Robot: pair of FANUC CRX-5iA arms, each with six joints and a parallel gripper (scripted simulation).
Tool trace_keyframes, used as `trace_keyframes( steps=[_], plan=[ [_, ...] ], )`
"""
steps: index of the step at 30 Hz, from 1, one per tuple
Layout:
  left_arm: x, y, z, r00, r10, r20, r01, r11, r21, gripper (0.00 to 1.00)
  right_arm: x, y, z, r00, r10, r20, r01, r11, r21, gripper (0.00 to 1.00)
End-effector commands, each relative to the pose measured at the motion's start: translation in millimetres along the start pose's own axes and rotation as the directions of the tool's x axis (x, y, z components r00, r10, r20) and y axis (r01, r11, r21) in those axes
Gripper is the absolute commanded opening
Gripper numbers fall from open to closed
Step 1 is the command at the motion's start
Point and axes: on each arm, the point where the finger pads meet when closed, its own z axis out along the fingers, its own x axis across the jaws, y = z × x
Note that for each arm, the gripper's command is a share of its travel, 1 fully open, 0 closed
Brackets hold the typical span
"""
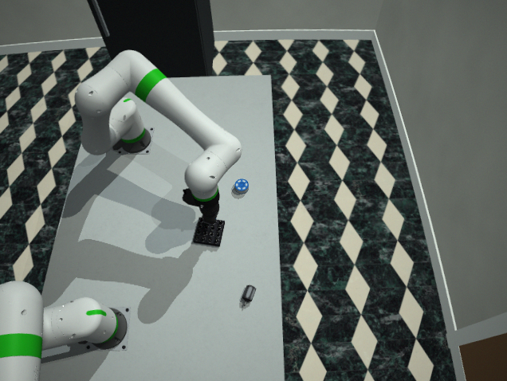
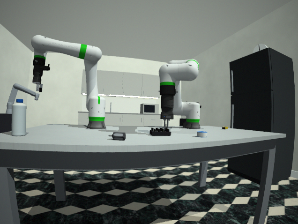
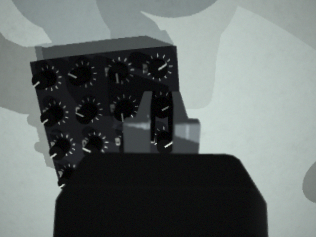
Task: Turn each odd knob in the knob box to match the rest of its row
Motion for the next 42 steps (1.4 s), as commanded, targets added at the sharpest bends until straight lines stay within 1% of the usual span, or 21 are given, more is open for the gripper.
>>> trace_keyframes(
  steps=[1, 11, 25, 26, 42],
  plan=[
    [-0.5, 0.6, -1.3, 1.0, -0.028, 0.001, 0.028, 1.0, -0.002, 0.3, -0.1, 0.2, -0.8, 1.0, 0.0, 0.0, 0.0, 1.0, -0.002, 1.0],
    [-0.5, 0.6, -1.3, 0.997, -0.083, 0.001, 0.083, 0.997, -0.002, 0.3, -0.1, 0.2, -0.8, 1.0, 0.0, 0.0, 0.0, 1.0, -0.002, 1.0],
    [-0.5, 0.6, -1.3, 0.996, -0.091, 0.001, 0.091, 0.996, -0.002, 0.3, -0.1, 0.2, -0.8, 1.0, 0.0, 0.0, 0.0, 1.0, -0.002, 1.0],
    [-0.5, 0.6, -1.3, 0.996, -0.091, 0.001, 0.091, 0.996, -0.002, 0.46, -0.1, 0.2, -0.8, 1.0, 0.0, 0.0, 0.0, 1.0, -0.002, 1.0],
    [-0.5, 0.6, -1.3, 0.996, -0.091, 0.001, 0.091, 0.996, -0.002, 0.46, -0.1, 0.2, -0.8, 1.0, 0.0, 0.0, 0.0, 1.0, -0.002, 1.0]
  ],
)
